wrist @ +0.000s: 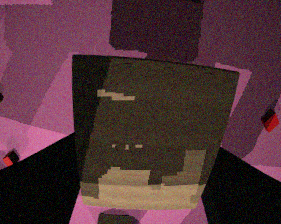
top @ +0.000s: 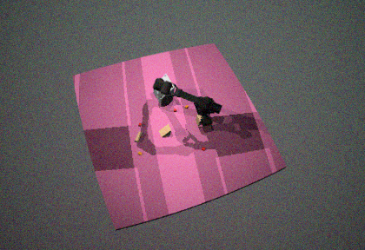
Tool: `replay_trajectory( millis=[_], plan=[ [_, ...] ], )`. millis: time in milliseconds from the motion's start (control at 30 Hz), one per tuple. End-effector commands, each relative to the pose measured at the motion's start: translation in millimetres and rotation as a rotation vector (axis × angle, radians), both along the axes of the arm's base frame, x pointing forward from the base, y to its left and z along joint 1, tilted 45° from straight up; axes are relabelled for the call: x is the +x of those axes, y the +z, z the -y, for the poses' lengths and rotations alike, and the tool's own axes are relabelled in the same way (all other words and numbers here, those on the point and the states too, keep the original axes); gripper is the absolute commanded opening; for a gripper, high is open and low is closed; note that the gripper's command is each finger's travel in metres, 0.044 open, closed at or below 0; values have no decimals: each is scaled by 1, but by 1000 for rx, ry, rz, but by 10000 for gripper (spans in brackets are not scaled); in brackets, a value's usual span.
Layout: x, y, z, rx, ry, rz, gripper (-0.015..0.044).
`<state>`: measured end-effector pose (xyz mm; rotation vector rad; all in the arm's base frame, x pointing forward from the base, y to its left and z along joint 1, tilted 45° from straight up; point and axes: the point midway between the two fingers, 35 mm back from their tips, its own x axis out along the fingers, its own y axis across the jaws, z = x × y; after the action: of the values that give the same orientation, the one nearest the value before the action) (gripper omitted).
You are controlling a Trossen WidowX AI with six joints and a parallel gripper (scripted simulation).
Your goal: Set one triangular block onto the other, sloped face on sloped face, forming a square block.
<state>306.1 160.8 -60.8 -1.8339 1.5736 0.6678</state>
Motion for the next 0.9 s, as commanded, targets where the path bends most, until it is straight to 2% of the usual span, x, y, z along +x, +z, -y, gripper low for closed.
replay_trajectory(
  millis=[0, 867],
  plan=[
    [1, 1, -1, -11, 24, -9, 0],
    [21, 105, 59, 5, 30, -16, 0]
  ],
)
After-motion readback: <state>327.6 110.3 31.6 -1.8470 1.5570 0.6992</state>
